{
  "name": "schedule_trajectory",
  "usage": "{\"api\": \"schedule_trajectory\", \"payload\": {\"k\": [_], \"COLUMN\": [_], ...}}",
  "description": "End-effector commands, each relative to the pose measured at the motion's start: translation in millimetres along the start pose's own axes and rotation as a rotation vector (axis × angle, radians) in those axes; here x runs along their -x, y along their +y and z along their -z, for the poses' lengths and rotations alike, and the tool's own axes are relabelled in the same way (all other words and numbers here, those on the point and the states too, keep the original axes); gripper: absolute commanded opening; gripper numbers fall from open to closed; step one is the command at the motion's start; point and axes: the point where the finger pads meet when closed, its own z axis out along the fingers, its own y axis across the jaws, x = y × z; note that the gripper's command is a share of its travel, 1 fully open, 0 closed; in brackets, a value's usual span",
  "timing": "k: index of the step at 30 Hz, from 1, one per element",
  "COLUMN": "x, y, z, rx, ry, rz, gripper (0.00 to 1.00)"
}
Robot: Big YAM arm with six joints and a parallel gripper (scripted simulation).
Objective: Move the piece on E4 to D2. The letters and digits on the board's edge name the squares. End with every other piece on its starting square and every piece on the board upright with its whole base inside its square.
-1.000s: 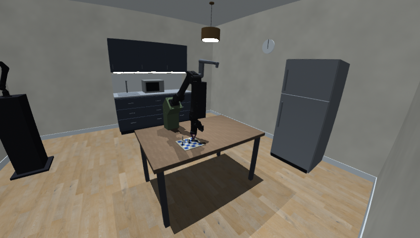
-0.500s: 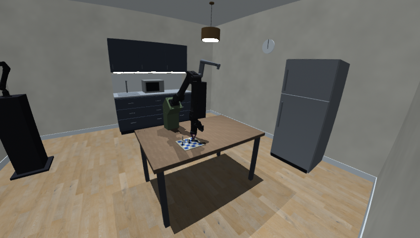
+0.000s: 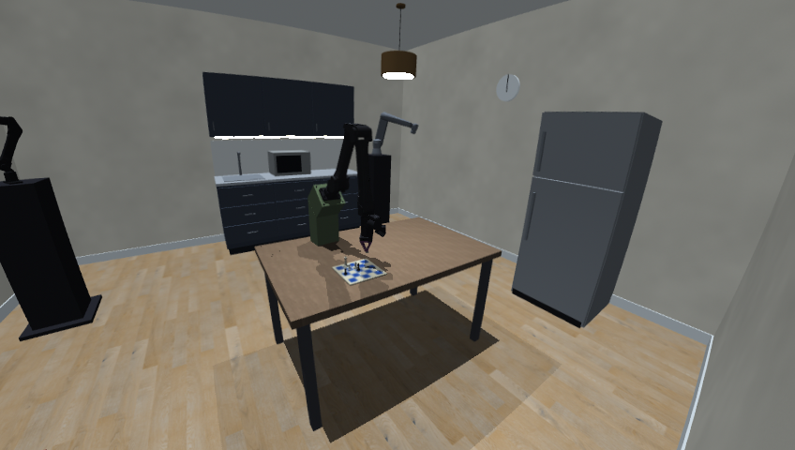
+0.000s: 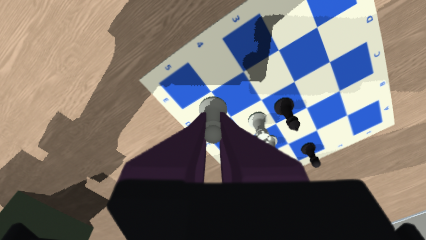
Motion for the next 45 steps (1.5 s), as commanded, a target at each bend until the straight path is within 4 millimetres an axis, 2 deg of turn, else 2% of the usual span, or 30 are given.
{"api": "schedule_trajectory", "payload": {"k": [1,8,15,18,20,23,25,27,28,29,33,34,35,37,38,41,45], "x": [4,6,5,7,7,16,18,18,27,19,18,14,20,20,29,23,27], "y": [-2,-4,-3,-27,-27,-79,-97,-98,-91,-82,-81,-84,-99,-99,-105,-95,-98], "z": [26,36,31,27,27,29,30,30,30,32,31,31,34,34,39,29,22], "rx": [-0.006,-0.008,-0.004,-0.002,-0.002,-0.007,-0.009,-0.009,0.003,0.012,0.014,0.008,-0.019,-0.019,-0.039,-0.017,-0.019], "ry": [-0.006,-0.01,-0.005,0.006,0.006,0.002,0.001,0.001,-0.011,-0.003,0.001,0.008,-0.008,-0.008,-0.033,-0.016,-0.02], "rz": [-0.009,-0.008,-0.008,-0.058,-0.058,-0.161,-0.196,-0.198,-0.182,-0.182,-0.183,-0.192,-0.196,-0.196,-0.189,-0.187,-0.185], "gripper": [0.0,0.0,0.0,0.0,0.0,0.0,0.0,0.0,0.0,0.0,0.0,0.0,0.0,0.0,0.0,0.0,0.0]}}
